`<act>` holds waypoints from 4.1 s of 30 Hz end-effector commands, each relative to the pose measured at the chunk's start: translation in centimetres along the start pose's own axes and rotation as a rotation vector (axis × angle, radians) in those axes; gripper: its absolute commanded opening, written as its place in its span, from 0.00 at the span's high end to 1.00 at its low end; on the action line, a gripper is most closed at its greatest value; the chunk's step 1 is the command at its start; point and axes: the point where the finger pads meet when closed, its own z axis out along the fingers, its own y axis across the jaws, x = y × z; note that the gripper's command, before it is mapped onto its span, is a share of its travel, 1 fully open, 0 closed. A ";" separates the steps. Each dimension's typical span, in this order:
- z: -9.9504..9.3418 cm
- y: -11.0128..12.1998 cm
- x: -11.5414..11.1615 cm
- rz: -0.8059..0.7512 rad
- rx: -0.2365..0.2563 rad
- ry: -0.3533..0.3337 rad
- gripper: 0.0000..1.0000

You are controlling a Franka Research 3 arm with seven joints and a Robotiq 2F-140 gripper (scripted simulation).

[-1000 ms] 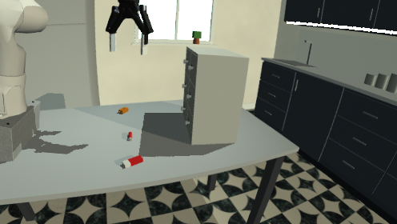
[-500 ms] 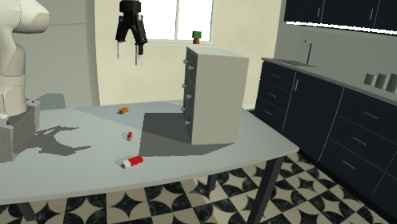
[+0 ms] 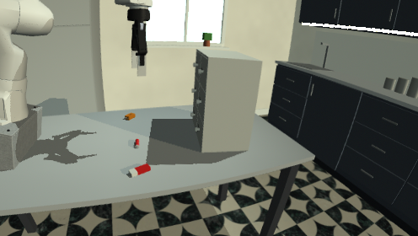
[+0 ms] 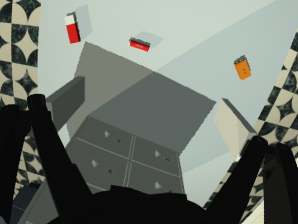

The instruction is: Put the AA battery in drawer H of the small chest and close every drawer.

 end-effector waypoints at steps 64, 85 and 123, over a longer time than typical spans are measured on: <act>10.1 -2.3 -9.0 0.279 0.091 -0.603 0.00; 11.6 -2.7 -10.3 0.275 0.105 -0.697 0.00; 17.9 -2.7 -10.3 0.275 0.105 -0.697 0.00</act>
